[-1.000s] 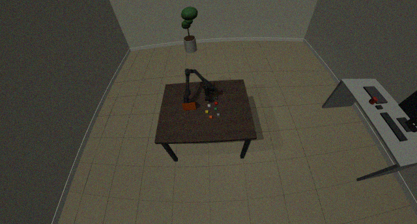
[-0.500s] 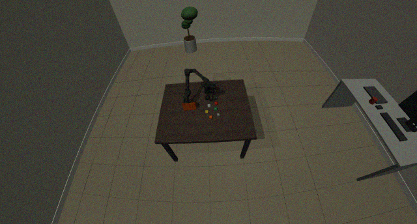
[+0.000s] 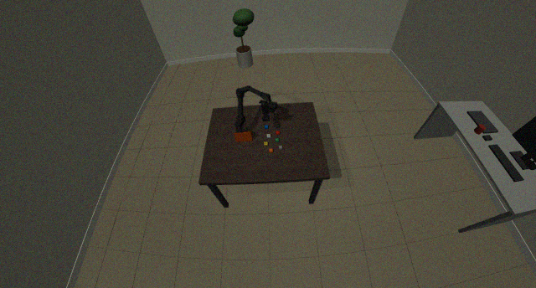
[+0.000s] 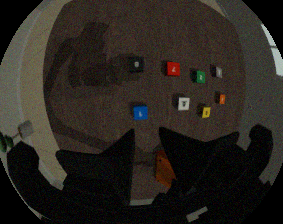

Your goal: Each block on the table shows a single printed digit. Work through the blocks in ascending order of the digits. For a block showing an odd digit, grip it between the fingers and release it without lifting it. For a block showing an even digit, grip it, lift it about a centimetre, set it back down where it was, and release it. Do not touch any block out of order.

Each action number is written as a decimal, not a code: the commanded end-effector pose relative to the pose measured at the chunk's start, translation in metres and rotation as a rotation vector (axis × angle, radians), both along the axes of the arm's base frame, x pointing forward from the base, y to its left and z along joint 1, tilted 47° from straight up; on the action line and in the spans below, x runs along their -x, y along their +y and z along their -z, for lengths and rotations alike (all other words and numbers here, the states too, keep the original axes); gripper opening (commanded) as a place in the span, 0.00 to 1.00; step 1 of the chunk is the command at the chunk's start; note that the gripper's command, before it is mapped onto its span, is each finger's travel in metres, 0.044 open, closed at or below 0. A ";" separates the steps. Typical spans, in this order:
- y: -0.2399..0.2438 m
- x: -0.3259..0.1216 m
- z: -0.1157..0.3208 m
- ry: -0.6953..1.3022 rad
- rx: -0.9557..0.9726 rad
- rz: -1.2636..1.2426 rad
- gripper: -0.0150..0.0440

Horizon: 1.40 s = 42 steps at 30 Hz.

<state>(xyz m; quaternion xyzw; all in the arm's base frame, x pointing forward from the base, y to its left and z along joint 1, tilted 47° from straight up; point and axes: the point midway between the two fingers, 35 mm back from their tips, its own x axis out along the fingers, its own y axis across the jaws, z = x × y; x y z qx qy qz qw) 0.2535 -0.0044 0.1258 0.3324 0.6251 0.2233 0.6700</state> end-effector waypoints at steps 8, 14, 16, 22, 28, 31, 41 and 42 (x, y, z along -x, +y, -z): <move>-0.008 -0.003 0.001 0.004 0.000 -0.010 0.46; -0.063 -0.038 0.043 0.003 0.009 -0.008 0.46; -0.082 -0.047 0.061 0.003 0.010 -0.008 0.46; -0.131 -0.059 0.118 0.000 0.008 -0.010 0.46; -0.130 -0.060 0.122 -0.001 0.008 -0.010 0.50; -0.104 -0.067 0.149 -0.004 0.009 -0.011 0.64; -0.072 -0.069 0.177 -0.002 0.005 -0.010 0.93; -0.071 -0.069 0.178 -0.002 0.005 -0.010 0.93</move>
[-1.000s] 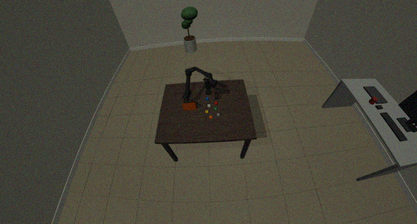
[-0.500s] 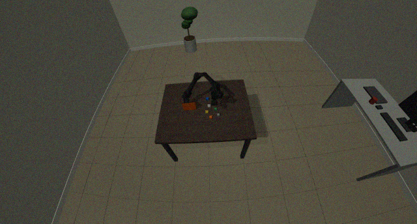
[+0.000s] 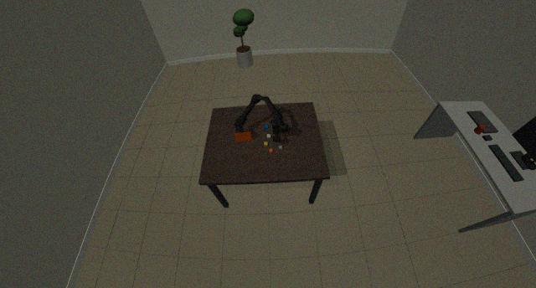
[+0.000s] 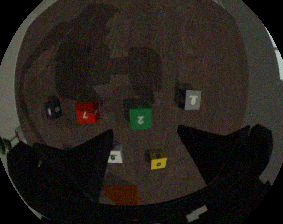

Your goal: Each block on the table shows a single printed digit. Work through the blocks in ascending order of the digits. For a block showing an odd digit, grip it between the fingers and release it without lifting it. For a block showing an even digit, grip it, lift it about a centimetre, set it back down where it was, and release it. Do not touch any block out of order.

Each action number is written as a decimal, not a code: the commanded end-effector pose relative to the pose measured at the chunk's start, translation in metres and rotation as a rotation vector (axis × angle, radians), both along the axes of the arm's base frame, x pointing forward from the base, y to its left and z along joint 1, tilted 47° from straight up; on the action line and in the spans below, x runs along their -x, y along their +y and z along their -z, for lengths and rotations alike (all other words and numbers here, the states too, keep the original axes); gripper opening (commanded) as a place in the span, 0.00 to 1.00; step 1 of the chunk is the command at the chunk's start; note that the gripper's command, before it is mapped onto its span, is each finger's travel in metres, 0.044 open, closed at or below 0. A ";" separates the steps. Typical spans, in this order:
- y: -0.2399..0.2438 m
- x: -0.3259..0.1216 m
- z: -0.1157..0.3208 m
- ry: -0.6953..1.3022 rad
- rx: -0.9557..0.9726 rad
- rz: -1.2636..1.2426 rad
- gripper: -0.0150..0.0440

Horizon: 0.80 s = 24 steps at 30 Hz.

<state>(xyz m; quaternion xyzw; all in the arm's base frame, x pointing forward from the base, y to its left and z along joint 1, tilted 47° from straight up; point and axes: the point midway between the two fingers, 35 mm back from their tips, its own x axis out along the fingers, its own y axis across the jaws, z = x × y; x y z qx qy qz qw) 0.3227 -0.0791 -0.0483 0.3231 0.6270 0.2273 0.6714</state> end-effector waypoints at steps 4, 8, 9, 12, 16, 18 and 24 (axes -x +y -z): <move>0.008 -0.001 0.009 0.004 -0.005 0.008 0.93; 0.013 -0.002 0.013 0.004 -0.005 0.008 0.93; 0.014 -0.002 0.014 0.004 -0.005 0.008 0.93; 0.017 -0.003 0.017 0.003 -0.005 0.008 0.93; 0.022 -0.003 0.022 0.003 -0.006 0.008 0.93; 0.024 -0.003 0.024 0.003 -0.006 0.008 0.93; 0.027 -0.004 0.026 0.003 -0.006 0.008 0.84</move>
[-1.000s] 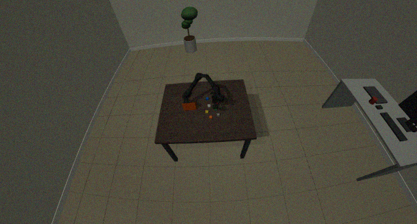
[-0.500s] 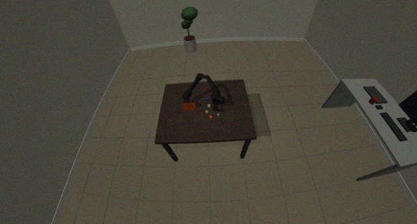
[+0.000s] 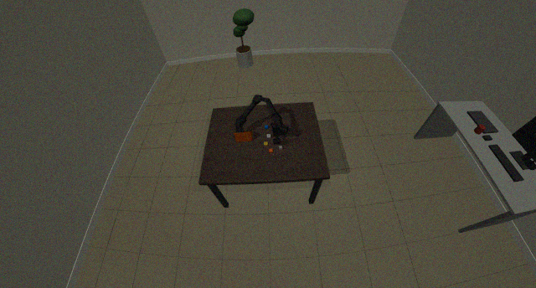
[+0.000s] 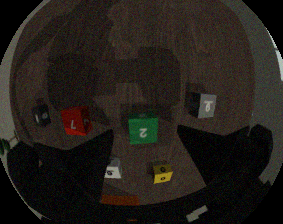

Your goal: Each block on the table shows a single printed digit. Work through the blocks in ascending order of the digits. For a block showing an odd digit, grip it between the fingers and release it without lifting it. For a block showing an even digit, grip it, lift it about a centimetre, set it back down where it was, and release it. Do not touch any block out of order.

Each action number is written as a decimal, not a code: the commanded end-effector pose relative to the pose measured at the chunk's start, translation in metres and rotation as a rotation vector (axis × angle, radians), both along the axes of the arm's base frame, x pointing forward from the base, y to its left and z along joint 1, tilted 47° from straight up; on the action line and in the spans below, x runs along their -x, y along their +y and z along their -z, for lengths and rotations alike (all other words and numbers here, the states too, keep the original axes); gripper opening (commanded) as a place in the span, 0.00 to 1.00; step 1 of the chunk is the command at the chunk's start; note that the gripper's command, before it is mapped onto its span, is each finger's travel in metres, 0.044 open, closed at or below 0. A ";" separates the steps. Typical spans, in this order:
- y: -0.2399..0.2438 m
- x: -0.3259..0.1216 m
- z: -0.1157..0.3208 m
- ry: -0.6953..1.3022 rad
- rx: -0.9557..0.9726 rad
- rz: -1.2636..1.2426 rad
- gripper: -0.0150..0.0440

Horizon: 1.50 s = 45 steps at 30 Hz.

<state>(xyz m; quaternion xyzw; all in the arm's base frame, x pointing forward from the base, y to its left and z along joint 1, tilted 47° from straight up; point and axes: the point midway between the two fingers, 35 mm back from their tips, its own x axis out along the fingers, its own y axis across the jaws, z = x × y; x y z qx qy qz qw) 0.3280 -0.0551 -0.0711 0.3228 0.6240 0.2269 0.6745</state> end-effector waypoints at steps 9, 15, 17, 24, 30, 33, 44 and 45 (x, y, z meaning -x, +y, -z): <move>0.003 0.002 0.003 0.011 -0.008 0.004 0.46; 0.003 0.002 0.003 0.011 -0.008 0.004 0.46; 0.003 0.002 0.003 0.011 -0.008 0.004 0.46; 0.003 0.002 0.003 0.011 -0.008 0.004 0.46; -0.001 0.002 0.000 0.011 -0.008 0.004 0.46; -0.005 0.003 -0.004 0.011 -0.007 0.004 0.46; -0.008 0.003 -0.007 0.011 -0.007 0.004 0.46; -0.008 0.003 -0.007 0.011 -0.007 0.004 0.46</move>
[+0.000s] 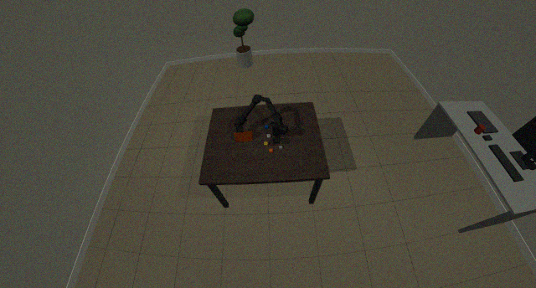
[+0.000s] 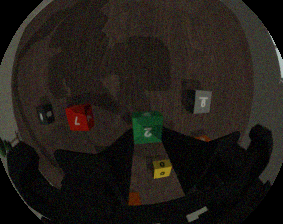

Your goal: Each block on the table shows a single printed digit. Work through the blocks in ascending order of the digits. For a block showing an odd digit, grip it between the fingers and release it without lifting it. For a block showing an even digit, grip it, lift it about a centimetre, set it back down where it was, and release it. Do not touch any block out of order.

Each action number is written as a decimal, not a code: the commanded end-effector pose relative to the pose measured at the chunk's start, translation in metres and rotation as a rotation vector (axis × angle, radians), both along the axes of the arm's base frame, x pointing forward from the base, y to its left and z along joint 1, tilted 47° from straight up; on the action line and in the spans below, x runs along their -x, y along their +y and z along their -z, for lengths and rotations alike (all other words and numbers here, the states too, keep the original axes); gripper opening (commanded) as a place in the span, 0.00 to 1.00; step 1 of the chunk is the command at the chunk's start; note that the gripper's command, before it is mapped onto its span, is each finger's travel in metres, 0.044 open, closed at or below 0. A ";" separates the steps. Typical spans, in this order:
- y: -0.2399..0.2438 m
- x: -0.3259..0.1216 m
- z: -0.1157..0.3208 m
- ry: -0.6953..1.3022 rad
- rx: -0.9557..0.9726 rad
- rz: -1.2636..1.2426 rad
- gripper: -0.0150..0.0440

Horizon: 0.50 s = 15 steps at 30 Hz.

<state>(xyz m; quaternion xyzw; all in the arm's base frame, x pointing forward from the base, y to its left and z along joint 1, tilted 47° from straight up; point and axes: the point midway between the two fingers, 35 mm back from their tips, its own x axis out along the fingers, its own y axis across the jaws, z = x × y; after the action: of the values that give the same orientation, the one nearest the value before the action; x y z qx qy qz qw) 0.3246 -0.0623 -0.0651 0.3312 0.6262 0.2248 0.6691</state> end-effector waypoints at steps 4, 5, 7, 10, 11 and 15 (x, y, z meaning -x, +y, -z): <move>-0.001 0.000 -0.001 -0.004 0.004 -0.005 0.46; 0.000 0.000 -0.001 -0.004 0.004 -0.005 0.46; 0.001 0.000 0.001 -0.004 0.004 -0.005 0.46; 0.005 -0.001 0.004 -0.004 0.004 -0.005 0.46; 0.006 -0.001 0.005 -0.004 0.004 -0.005 0.46; 0.010 -0.002 0.009 -0.004 0.003 -0.005 0.46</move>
<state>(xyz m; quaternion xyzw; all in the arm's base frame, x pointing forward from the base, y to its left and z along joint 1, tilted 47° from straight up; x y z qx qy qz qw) 0.3279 -0.0576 -0.0696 0.3232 0.6236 0.2262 0.6749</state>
